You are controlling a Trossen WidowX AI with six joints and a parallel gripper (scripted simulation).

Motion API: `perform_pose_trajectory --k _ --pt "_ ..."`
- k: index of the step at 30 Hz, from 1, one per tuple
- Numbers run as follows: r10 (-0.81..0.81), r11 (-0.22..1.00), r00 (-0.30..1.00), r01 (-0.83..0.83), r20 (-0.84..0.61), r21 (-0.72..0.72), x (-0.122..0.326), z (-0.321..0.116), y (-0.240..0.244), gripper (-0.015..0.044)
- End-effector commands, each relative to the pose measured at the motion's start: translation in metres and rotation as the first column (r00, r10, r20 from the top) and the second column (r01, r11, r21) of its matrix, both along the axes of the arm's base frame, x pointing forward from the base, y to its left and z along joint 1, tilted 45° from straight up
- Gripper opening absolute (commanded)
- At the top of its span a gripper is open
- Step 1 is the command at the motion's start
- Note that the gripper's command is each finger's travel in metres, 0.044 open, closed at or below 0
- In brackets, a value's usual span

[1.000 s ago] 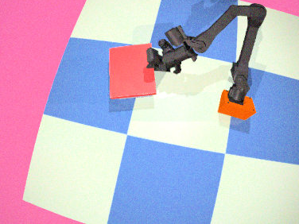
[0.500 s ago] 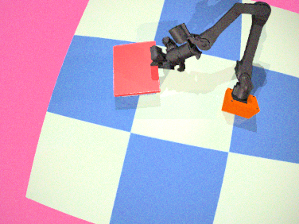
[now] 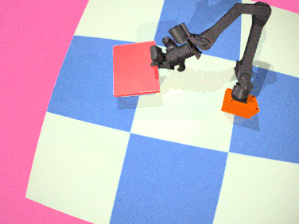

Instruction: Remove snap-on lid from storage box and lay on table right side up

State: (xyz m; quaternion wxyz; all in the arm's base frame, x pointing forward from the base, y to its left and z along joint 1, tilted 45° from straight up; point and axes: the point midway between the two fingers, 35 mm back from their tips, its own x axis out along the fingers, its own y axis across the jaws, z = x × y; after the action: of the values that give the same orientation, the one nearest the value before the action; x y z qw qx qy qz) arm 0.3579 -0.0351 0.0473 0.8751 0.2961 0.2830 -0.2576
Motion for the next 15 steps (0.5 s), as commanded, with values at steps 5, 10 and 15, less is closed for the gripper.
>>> perform_pose_trajectory --k 5,10,15 --pt "0.005 1.0 1.0 -0.005 0.004 0.003 -0.0003 0.0027 0.0035 0.0" --pt "0.005 1.0 1.0 -0.005 0.004 0.003 -0.0004 0.0035 0.0042 0.0" --pt "0.005 1.0 1.0 -0.005 0.004 0.003 -0.0006 0.0042 0.0049 0.0"
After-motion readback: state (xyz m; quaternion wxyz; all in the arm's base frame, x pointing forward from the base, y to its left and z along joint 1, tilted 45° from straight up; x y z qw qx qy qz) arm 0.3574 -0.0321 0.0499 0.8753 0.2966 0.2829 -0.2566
